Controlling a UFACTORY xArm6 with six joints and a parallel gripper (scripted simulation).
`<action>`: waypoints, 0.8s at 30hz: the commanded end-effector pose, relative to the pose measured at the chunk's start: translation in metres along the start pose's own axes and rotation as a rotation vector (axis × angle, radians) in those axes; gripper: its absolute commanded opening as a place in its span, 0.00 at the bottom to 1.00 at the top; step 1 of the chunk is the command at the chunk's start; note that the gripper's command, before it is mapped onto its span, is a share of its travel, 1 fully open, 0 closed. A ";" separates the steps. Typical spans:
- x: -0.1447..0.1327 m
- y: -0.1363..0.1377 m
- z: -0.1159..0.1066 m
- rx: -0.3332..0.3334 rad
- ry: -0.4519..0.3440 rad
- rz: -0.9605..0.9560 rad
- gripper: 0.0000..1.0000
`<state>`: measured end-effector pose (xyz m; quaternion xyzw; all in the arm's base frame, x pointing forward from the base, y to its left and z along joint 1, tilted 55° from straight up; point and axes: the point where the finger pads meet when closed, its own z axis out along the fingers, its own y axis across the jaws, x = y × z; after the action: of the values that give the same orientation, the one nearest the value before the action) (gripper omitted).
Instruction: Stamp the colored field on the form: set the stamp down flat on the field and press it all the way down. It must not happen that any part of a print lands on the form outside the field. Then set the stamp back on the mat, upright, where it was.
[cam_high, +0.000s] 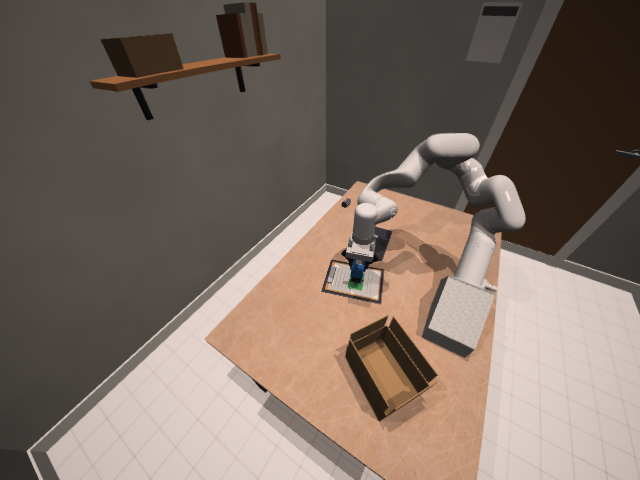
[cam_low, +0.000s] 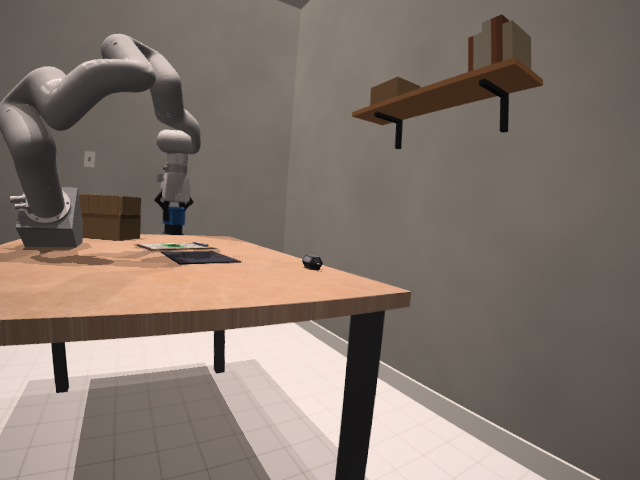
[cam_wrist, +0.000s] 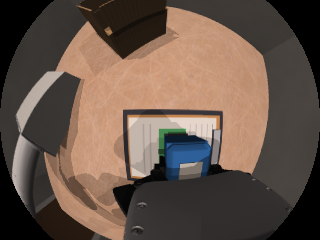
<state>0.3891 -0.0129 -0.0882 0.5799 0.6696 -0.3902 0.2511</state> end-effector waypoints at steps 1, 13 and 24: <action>0.000 0.001 -0.001 -0.003 0.001 0.001 0.30; -0.001 0.001 0.009 -0.003 0.001 0.001 0.30; -0.001 0.001 0.029 -0.003 0.001 0.001 0.30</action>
<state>0.3855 -0.0337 -0.1017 0.5797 0.6699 -0.3903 0.2508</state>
